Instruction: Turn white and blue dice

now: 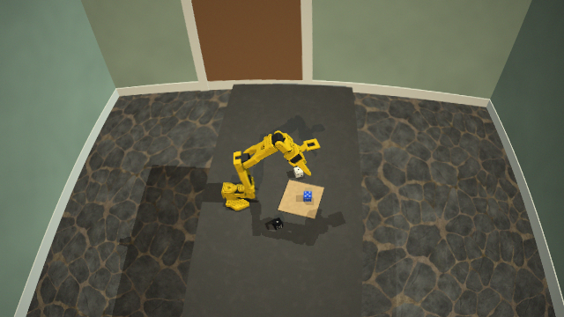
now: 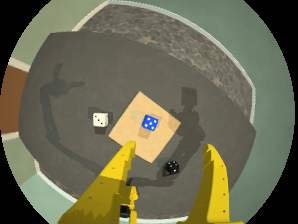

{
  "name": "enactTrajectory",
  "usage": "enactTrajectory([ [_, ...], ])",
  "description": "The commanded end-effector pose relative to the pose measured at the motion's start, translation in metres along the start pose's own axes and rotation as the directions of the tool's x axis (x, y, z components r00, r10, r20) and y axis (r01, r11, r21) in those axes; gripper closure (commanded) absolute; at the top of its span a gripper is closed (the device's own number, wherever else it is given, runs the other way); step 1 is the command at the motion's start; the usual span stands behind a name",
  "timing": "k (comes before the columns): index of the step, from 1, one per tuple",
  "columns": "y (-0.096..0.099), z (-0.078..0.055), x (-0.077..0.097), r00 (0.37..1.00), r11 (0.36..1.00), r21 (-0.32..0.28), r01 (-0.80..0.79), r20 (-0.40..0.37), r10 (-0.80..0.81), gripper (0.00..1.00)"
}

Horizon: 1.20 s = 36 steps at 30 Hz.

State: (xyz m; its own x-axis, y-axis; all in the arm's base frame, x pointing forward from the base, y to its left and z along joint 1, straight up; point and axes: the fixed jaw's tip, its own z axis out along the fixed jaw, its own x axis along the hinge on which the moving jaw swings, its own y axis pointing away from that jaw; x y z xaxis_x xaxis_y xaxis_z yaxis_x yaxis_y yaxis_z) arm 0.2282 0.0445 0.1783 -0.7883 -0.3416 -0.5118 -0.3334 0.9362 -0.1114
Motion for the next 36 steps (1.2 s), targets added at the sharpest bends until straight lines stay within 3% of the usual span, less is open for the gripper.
enactTrajectory([
  [1,0.012,-0.008,-0.003,0.982,0.983,-0.011,0.181,0.054,-0.180,0.65],
  [8,0.033,-0.005,0.002,0.858,0.858,-0.047,0.512,0.069,-0.509,0.65],
  [10,0.033,-0.005,0.002,0.858,0.858,-0.047,0.512,0.069,-0.509,0.65],
  [17,0.055,-0.004,0.009,0.609,0.606,-0.064,0.793,0.114,-0.784,0.65],
  [25,0.076,-0.005,0.015,0.263,0.261,-0.035,0.965,0.182,-0.947,0.65],
  [27,0.076,-0.005,0.015,0.263,0.261,-0.035,0.965,0.182,-0.947,0.65],
  [31,0.081,-0.005,0.017,0.159,0.158,-0.023,0.987,0.198,-0.967,0.65],
  [36,0.085,-0.005,0.018,0.091,0.090,-0.014,0.996,0.208,-0.974,0.65],
])
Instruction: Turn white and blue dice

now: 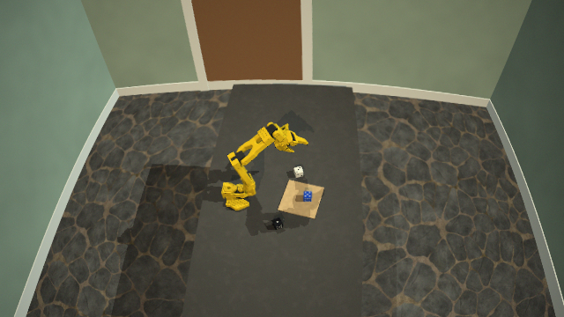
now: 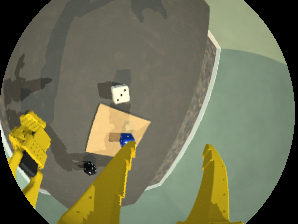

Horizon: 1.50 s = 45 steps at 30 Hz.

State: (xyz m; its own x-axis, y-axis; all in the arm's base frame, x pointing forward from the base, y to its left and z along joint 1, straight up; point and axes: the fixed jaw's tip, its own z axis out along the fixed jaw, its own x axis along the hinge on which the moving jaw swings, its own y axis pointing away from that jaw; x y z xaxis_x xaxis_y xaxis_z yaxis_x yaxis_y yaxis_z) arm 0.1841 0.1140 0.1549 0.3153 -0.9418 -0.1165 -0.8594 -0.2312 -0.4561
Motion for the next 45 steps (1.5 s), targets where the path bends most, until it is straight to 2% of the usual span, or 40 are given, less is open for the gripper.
enactTrajectory([
  [1,-0.004,-0.007,-0.005,0.999,0.997,0.054,0.049,0.022,-0.050,0.65],
  [10,-0.003,-0.007,-0.005,0.998,0.997,0.052,0.058,0.022,-0.059,0.65],
  [14,-0.002,-0.002,-0.005,0.998,0.998,0.025,0.059,0.016,-0.059,0.65],
  [18,0.003,0.012,-0.004,0.998,0.997,-0.049,0.059,0.000,-0.059,0.65],
  [23,0.014,0.037,-0.001,0.998,0.980,-0.190,0.056,-0.030,-0.063,0.65],
  [25,0.014,0.037,-0.001,0.998,0.980,-0.190,0.056,-0.030,-0.063,0.65],
  [29,0.026,0.056,0.002,0.996,0.952,-0.303,0.049,-0.054,-0.069,0.65],
  [33,0.036,0.070,0.005,0.995,0.923,-0.383,0.042,-0.071,-0.075,0.65],
  [37,0.041,0.075,0.006,0.994,0.908,-0.418,0.039,-0.079,-0.078,0.65],
  [45,0.046,0.079,0.004,0.992,0.899,-0.434,0.061,-0.070,-0.102,0.65],
])
